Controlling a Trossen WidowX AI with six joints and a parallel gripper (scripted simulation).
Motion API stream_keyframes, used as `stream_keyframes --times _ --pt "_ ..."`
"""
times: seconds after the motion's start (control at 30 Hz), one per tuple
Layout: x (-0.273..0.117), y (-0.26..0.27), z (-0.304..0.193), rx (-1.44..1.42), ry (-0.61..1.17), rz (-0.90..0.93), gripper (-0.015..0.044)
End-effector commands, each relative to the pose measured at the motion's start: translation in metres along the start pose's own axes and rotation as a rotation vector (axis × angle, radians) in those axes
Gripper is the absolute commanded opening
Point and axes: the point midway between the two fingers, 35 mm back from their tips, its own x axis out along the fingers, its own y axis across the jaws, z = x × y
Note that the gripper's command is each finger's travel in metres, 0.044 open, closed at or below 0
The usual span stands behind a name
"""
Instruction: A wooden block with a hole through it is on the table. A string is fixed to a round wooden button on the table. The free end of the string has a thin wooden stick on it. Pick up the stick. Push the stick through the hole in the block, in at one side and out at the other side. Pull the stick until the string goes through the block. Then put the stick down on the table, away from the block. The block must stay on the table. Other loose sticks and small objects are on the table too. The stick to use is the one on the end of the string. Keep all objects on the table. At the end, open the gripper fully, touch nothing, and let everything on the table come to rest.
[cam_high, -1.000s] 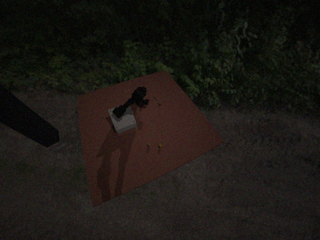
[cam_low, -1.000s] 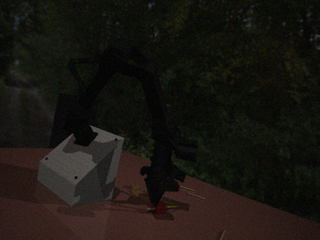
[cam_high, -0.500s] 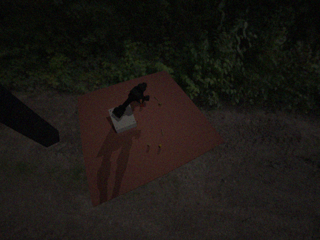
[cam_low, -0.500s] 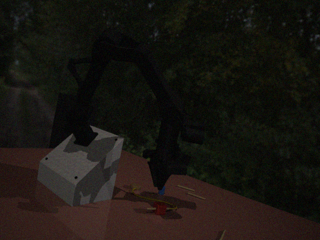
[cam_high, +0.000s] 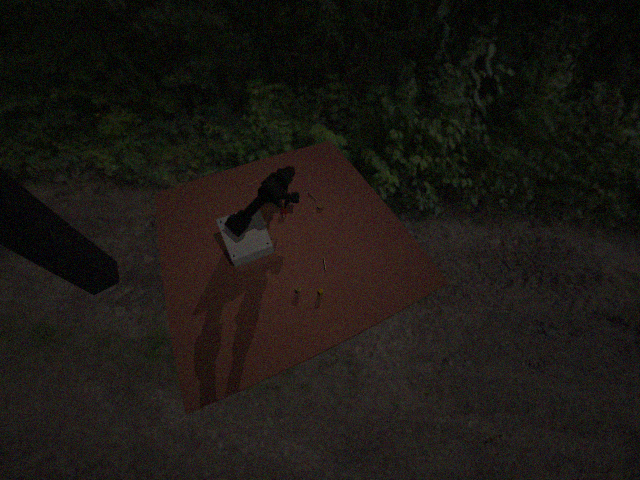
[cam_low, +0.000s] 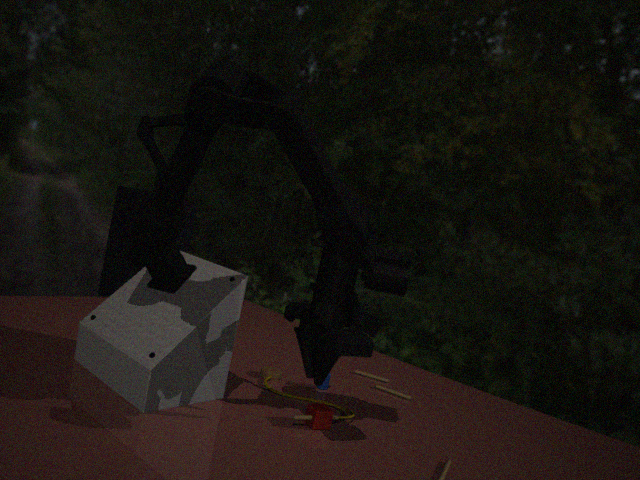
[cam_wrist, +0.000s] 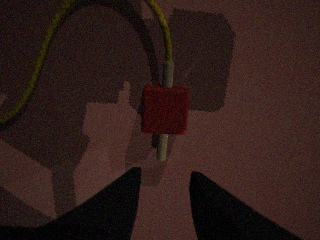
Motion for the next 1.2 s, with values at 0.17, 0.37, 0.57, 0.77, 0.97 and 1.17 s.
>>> stream_keyframes --times 0.17,0.37,0.57,0.77,0.97,1.17 --pt "0.017 0.001 -0.002 -0.006 0.008 0.003 0.0123" --pt "0.027 0.001 -0.002 -0.007 0.009 0.003 0.0123" --pt "0.037 0.001 -0.002 -0.007 0.009 0.002 0.0123" --pt "0.047 0.001 -0.003 -0.007 0.010 0.002 0.0123" --pt "0.057 0.002 -0.004 -0.006 0.012 0.002 0.0123" --pt "0.066 0.002 -0.005 -0.006 0.014 0.001 0.0123"
